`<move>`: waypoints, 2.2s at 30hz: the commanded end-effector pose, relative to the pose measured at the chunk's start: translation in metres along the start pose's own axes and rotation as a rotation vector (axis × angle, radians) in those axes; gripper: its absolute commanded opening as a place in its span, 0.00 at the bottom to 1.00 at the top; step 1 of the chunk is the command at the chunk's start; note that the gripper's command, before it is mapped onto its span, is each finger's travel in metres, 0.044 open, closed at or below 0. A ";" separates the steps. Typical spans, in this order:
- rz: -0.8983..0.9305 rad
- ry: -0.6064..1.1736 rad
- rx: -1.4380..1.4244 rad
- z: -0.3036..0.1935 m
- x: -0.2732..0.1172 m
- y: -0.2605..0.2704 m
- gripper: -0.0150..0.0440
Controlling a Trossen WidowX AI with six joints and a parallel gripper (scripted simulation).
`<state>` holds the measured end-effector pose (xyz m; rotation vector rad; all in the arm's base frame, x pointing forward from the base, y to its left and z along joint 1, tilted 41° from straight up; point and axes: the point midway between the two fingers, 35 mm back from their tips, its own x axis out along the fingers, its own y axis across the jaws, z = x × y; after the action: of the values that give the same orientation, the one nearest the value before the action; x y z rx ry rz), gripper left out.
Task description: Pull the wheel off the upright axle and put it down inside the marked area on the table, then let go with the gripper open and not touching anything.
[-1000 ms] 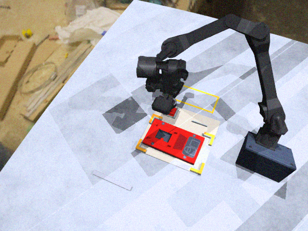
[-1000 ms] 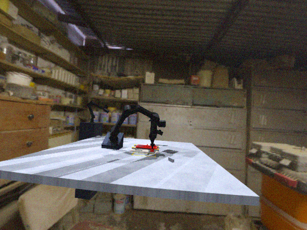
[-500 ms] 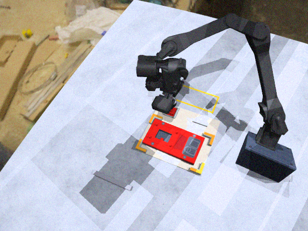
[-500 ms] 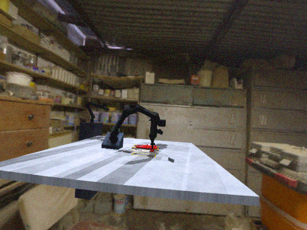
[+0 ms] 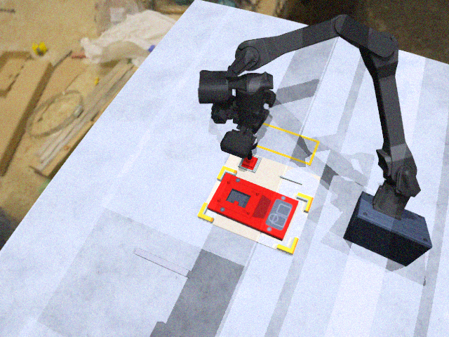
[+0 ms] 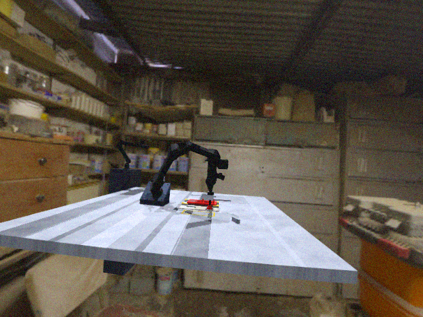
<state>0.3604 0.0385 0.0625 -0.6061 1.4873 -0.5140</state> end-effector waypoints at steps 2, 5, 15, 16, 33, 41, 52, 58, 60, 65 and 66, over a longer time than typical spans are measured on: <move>-0.001 0.010 -0.002 -0.005 0.002 -0.012 0.25; 0.000 0.010 -0.002 -0.011 0.001 -0.027 0.25; 0.000 0.012 0.000 -0.035 -0.003 -0.072 0.25; 0.000 0.013 0.000 -0.038 -0.004 -0.076 0.25; -0.002 0.014 0.002 -0.057 0.014 -0.102 0.25; -0.001 0.014 0.002 -0.055 0.039 -0.101 0.25; -0.006 0.014 0.002 -0.059 0.098 -0.103 0.25; 0.000 0.014 0.008 -0.058 0.095 -0.103 0.34; 0.000 0.014 0.008 -0.058 0.095 -0.103 0.43; 0.000 0.014 0.008 -0.058 0.095 -0.103 0.65; 0.000 0.014 0.008 -0.058 0.095 -0.103 0.70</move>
<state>0.3105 -0.1045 0.0585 -0.5989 1.4985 -0.5233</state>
